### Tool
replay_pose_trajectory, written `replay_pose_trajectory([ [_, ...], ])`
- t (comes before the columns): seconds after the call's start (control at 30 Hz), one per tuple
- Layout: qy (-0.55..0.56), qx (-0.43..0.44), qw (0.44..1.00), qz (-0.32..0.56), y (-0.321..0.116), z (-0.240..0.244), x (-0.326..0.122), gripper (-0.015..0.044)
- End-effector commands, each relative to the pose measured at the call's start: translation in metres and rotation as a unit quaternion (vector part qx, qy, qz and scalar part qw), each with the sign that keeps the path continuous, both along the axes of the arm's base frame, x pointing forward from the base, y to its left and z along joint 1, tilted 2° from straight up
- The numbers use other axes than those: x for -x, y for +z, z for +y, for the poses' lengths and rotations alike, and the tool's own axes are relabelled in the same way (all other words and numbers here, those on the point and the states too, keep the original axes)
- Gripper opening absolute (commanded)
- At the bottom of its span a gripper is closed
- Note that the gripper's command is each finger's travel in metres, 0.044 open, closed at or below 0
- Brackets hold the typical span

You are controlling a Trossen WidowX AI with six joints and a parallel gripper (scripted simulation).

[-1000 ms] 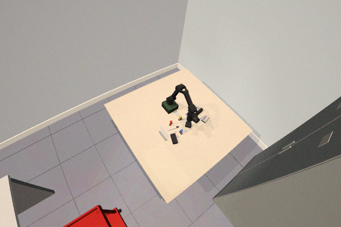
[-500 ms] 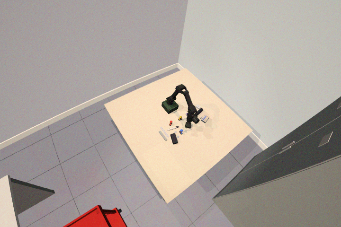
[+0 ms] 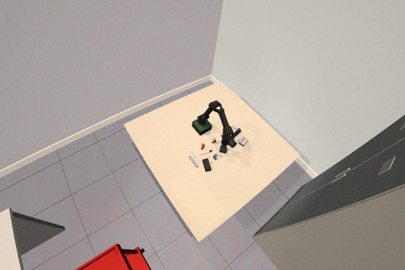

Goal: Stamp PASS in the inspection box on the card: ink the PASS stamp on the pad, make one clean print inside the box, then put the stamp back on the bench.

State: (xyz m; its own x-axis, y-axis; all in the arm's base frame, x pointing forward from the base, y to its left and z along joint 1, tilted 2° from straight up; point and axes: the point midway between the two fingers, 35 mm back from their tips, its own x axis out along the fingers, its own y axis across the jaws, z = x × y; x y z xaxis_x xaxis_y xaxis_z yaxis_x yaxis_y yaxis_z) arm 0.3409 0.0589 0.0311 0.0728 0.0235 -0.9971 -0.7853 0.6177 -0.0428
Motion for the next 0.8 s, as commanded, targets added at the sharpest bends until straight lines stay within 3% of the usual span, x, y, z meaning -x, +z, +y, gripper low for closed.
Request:
replay_pose_trajectory([
  [0.0,0.002,-0.002,1.000,0.002,-0.005,0.000,0.001,0.0000],
  [0.77,0.002,-0.002,1.000,0.002,-0.020,0.000,0.002,0.0000],
])
